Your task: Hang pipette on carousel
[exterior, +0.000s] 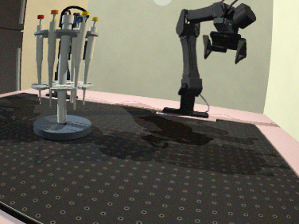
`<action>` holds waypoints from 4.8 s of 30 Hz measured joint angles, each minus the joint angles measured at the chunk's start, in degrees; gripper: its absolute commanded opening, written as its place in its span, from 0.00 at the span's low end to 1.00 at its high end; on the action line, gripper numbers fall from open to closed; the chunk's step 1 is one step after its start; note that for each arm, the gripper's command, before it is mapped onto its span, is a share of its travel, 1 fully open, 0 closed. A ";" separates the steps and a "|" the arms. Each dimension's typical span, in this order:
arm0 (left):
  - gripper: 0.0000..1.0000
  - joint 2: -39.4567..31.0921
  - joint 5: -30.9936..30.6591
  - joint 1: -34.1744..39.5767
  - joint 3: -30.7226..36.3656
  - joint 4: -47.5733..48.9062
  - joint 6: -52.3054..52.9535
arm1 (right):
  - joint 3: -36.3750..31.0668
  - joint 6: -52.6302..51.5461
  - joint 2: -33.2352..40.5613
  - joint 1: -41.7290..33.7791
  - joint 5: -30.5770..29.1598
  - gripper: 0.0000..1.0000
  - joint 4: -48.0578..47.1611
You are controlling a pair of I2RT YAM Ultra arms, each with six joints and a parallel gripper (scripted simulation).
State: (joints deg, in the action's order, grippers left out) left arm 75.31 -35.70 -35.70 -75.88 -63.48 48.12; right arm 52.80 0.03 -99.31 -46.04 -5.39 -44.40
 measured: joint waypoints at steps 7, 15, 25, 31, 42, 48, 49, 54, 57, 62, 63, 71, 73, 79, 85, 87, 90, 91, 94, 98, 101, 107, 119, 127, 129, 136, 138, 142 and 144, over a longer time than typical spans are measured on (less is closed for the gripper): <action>1.00 0.00 0.00 0.00 0.00 0.00 0.00 | 0.42 0.00 0.37 0.00 -0.11 0.12 1.51; 1.00 0.00 0.00 0.00 0.00 0.00 0.00 | 1.07 0.00 1.29 -0.28 -0.20 0.12 2.36; 1.00 0.00 0.00 0.00 0.00 0.00 0.00 | 1.18 0.00 1.36 -0.28 -0.22 0.12 2.36; 1.00 0.00 0.00 0.00 0.00 0.00 0.00 | 1.18 0.00 1.36 -0.28 -0.22 0.12 2.36; 1.00 0.00 0.00 0.00 0.00 0.00 0.00 | 1.18 0.00 1.36 -0.28 -0.22 0.12 2.36; 1.00 0.00 0.00 0.00 0.00 0.00 0.00 | 1.18 0.00 1.36 -0.28 -0.22 0.12 2.36; 1.00 0.00 0.00 0.00 0.00 0.00 0.00 | 1.18 0.00 1.36 -0.28 -0.22 0.12 2.36; 1.00 0.00 0.00 0.00 0.00 0.00 0.00 | 1.18 0.00 1.36 -0.28 -0.22 0.12 2.36; 1.00 0.00 0.00 0.00 0.00 0.00 0.00 | 1.18 0.00 1.36 -0.28 -0.22 0.12 2.36; 1.00 0.00 0.00 0.00 0.00 0.00 0.00 | 1.18 0.00 1.36 -0.28 -0.22 0.12 2.36; 1.00 0.00 0.00 0.00 0.00 0.00 0.00 | 1.18 0.00 1.36 -0.28 -0.22 0.12 2.36; 1.00 0.00 0.00 0.00 0.00 0.00 0.00 | 2.45 -0.02 0.52 -4.70 -10.67 0.12 2.60; 1.00 0.00 0.00 0.00 0.00 0.00 0.00 | 2.91 -0.02 0.20 -5.73 -12.61 0.12 2.71; 1.00 0.00 0.00 0.00 0.00 0.00 0.00 | 3.15 -0.02 0.24 -6.08 -15.19 0.12 2.75; 1.00 0.00 0.00 0.00 0.00 0.00 0.00 | 3.17 -0.02 0.24 -6.08 -15.89 0.12 2.75; 1.00 0.00 0.00 0.00 0.00 0.00 0.00 | 3.17 -0.02 0.24 -6.08 -15.98 0.12 2.75; 1.00 0.00 0.00 0.00 0.00 0.00 0.00 | 3.17 -0.02 0.24 -6.08 -16.04 0.12 2.75; 1.00 0.00 0.00 0.00 0.00 0.00 0.00 | 3.17 -0.02 0.24 -6.08 -16.04 0.12 2.75; 1.00 0.00 0.00 0.00 0.00 0.00 0.00 | 3.17 -0.02 0.24 -6.08 -16.09 0.12 2.75; 1.00 0.00 0.00 0.00 0.00 0.00 0.00 | 3.17 -0.02 0.24 -6.08 -16.09 0.12 2.75; 1.00 0.00 0.00 0.00 0.00 0.00 0.00 | 3.17 -0.02 0.24 -6.08 -16.09 0.12 2.75; 1.00 0.00 0.00 0.00 0.00 0.00 0.00 | 3.17 -0.02 0.24 -6.08 -16.09 0.12 2.75; 1.00 0.00 0.00 0.00 0.00 0.00 0.00 | 3.17 -0.02 0.24 -6.08 -16.09 0.12 2.75; 1.00 0.00 0.00 0.00 0.00 0.00 0.00 | 3.17 -0.02 0.24 -6.08 -16.09 0.12 2.75; 1.00 0.00 0.00 0.00 0.00 0.00 0.00 | 3.17 -0.02 0.24 -6.08 -16.09 0.12 2.75; 1.00 0.00 0.00 0.00 0.00 0.00 0.00 | 3.17 -0.02 0.24 -6.08 -16.09 0.12 2.75; 1.00 0.00 0.00 0.00 0.00 0.00 0.00 | 3.17 -0.02 0.24 -6.08 -16.09 0.12 2.75; 1.00 0.00 0.00 0.00 0.00 0.00 0.00 | 4.61 -0.02 -1.14 -7.43 -20.46 0.12 2.93; 1.00 0.00 0.00 0.00 0.00 0.00 0.00 | 5.18 -0.02 -1.79 -8.28 -22.77 0.12 3.10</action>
State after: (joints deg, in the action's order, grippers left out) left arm 75.31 -35.70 -35.70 -75.88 -63.48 48.12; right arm 57.98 0.01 -101.10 -54.33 -28.16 -41.30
